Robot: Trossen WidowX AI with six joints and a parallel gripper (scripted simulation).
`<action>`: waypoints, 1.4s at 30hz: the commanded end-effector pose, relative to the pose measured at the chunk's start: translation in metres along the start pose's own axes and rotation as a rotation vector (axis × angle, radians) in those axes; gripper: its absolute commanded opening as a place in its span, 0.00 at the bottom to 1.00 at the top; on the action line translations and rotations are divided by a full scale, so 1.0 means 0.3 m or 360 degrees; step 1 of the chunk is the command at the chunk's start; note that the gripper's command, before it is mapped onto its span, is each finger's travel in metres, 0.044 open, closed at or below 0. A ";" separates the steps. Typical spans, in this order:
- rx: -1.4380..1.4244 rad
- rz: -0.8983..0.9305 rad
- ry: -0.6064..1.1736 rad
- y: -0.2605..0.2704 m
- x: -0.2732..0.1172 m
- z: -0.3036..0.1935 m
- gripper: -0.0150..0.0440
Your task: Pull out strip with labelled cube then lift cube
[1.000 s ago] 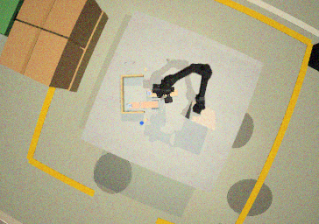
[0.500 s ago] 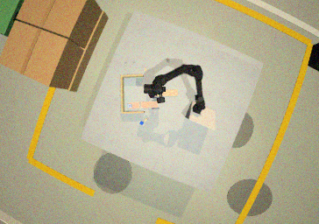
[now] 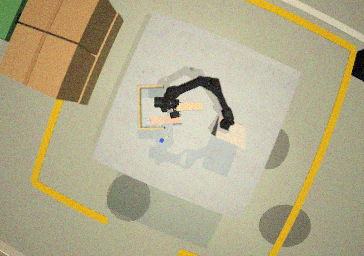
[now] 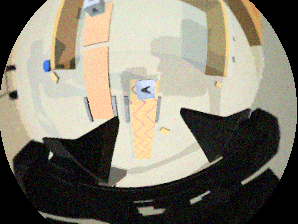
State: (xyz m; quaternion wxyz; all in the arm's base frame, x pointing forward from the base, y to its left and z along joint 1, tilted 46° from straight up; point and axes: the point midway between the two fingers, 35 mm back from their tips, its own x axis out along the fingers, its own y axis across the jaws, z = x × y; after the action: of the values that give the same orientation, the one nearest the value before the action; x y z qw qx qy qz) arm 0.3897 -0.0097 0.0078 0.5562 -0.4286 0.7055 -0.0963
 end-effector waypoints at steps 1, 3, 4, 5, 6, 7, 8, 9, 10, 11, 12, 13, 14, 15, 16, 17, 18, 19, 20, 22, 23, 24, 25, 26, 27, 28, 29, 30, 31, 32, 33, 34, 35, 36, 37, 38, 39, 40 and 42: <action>0.0000 0.0005 -0.0002 0.003 -0.008 0.050 1.00; 0.0000 0.0005 -0.0003 0.002 -0.011 0.076 1.00; 0.0001 0.0005 -0.0003 0.002 -0.013 0.087 1.00; 0.0001 0.0005 -0.0003 0.003 -0.014 0.096 1.00; 0.0001 0.0005 -0.0003 0.003 -0.014 0.098 1.00; 0.0001 0.0005 -0.0003 0.003 -0.013 0.099 0.96; 0.0001 0.0005 -0.0003 0.003 -0.011 0.099 0.91; 0.0001 0.0005 -0.0004 0.003 -0.007 0.099 0.87; 0.0001 0.0005 -0.0004 0.002 -0.002 0.099 0.82; 0.0001 0.0005 -0.0004 0.002 0.004 0.100 0.78; 0.0001 0.0005 -0.0004 0.002 0.009 0.100 0.73; 0.0001 0.0005 -0.0004 0.002 0.015 0.100 0.69; 0.0001 0.0005 -0.0004 0.002 0.020 0.101 0.68; 0.0001 0.0005 -0.0004 0.002 0.026 0.101 0.68; 0.0001 0.0005 -0.0004 0.002 0.031 0.101 0.68; 0.0001 0.0005 -0.0004 0.002 0.037 0.101 0.68; 0.0001 0.0005 -0.0004 0.002 0.042 0.102 0.68; 0.0001 0.0005 -0.0004 0.002 0.048 0.102 0.68; 0.0001 0.0005 -0.0004 0.002 0.053 0.102 0.68; 0.0001 0.0005 -0.0004 0.002 0.064 0.102 0.68; 0.0001 0.0004 -0.0004 0.002 0.070 0.102 0.68; 0.0001 0.0004 -0.0004 0.002 0.075 0.102 0.68; 0.0001 0.0004 -0.0004 0.002 0.081 0.102 0.68; 0.0001 0.0004 -0.0004 0.002 0.086 0.102 0.68; 0.0001 0.0004 -0.0004 0.002 0.091 0.102 0.68; 0.0001 0.0004 -0.0004 0.002 0.097 0.102 0.68; 0.0001 0.0004 -0.0004 0.002 0.102 0.102 0.68; 0.0001 0.0004 -0.0003 0.002 0.108 0.101 0.68; 0.0001 0.0004 -0.0003 0.002 0.113 0.101 0.68; 0.0001 0.0003 -0.0003 0.002 0.119 0.101 0.68; 0.0001 0.0003 -0.0003 0.002 0.124 0.101 0.68; 0.0001 0.0003 -0.0003 0.002 0.129 0.101 0.68; 0.0001 0.0003 -0.0003 0.002 0.135 0.100 0.68; 0.0001 0.0003 -0.0003 0.002 0.140 0.100 0.68; 0.0001 0.0003 -0.0003 0.003 0.146 0.100 0.68; 0.0001 0.0002 -0.0002 0.003 0.151 0.099 0.68; 0.0001 0.0002 -0.0002 0.003 0.156 0.099 0.68; 0.0001 0.0002 -0.0002 0.003 0.162 0.098 0.68; 0.0001 0.0002 -0.0002 0.003 0.169 0.098 0.68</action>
State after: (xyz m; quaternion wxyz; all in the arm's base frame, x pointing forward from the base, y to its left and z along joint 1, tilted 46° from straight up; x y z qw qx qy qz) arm 0.4143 -0.0328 -0.0362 0.5582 -0.4251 0.7060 -0.0965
